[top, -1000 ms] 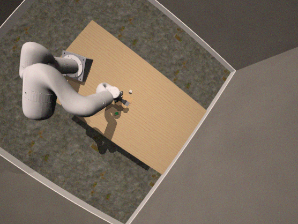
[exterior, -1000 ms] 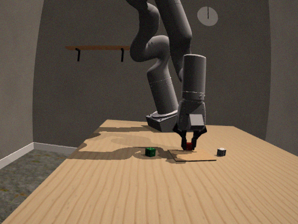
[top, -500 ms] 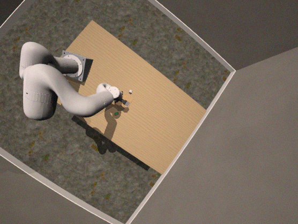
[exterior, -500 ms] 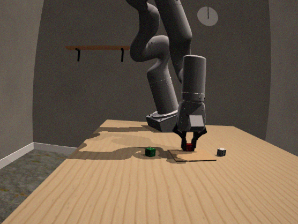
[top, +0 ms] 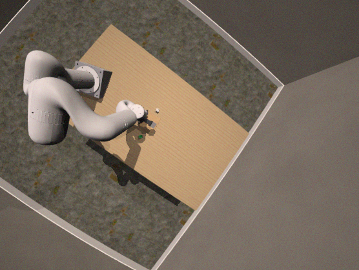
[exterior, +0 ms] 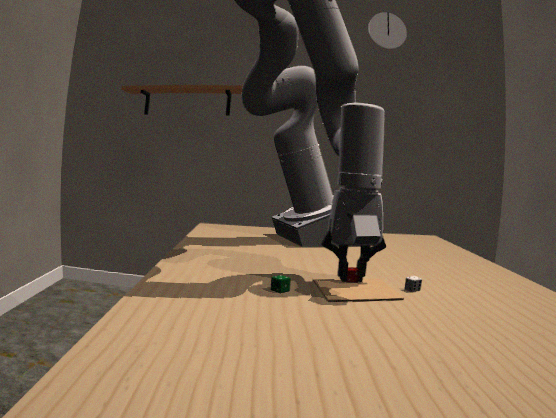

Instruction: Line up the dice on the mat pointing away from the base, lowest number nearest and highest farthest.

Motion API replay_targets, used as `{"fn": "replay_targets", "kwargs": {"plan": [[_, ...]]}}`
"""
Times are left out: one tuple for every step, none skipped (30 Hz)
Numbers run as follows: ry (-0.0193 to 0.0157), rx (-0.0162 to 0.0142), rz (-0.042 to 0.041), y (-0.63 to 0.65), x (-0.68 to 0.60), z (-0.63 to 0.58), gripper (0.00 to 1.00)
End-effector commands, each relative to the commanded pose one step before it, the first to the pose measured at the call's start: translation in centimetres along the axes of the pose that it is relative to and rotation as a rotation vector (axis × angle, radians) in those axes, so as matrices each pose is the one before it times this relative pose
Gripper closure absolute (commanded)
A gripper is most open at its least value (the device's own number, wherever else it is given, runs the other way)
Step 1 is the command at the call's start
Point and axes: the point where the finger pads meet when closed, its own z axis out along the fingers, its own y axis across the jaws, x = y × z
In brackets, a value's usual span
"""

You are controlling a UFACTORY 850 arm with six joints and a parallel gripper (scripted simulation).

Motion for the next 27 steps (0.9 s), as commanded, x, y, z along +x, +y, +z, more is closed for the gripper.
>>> {"fn": "replay_targets", "kwargs": {"plan": [[0.00140,0.00025,0.00022,-0.010,0.073,-0.050,0.79],[0.00000,0.00000,0.00000,0.000,0.000,0.000,0.79],[0.00000,0.00000,0.00000,0.000,0.000,0.000,0.79],[0.00000,0.00000,0.00000,0.000,0.000,0.000,0.79],[0.00000,0.00000,0.00000,0.000,0.000,0.000,0.79],[0.00000,0.00000,0.00000,0.000,0.000,0.000,0.79],[0.00000,0.00000,0.00000,0.000,0.000,0.000,0.79],[0.00000,0.00000,0.00000,0.000,0.000,0.000,0.79],[0.00000,0.00000,0.00000,0.000,0.000,0.000,0.79],[0.00000,0.00000,0.00000,0.000,0.000,0.000,0.79],[0.00000,0.00000,0.00000,0.000,0.000,0.000,0.79],[0.00000,0.00000,0.00000,0.000,0.000,0.000,0.79],[0.00000,0.00000,0.00000,0.000,0.000,0.000,0.79],[0.00000,0.00000,0.00000,0.000,0.000,0.000,0.79],[0.00000,0.00000,0.00000,0.000,0.000,0.000,0.79],[0.00000,0.00000,0.00000,0.000,0.000,0.000,0.79],[0.00000,0.00000,0.00000,0.000,0.000,0.000,0.79],[0.00000,0.00000,0.00000,0.000,0.000,0.000,0.79],[0.00000,0.00000,0.00000,0.000,0.000,0.000,0.79],[0.00000,0.00000,0.00000,0.000,0.000,0.000,0.79],[0.00000,0.00000,0.00000,0.000,0.000,0.000,0.79],[0.00000,0.00000,0.00000,0.000,0.000,0.000,0.79],[0.00000,0.00000,0.00000,0.000,0.000,0.000,0.75],[0.00000,0.00000,0.00000,0.000,0.000,0.000,0.75],[0.00000,0.00000,0.00000,0.000,0.000,0.000,0.75],[0.00000,0.00000,0.00000,0.000,0.000,0.000,0.71],[0.00000,0.00000,0.00000,0.000,0.000,0.000,0.71]]}}
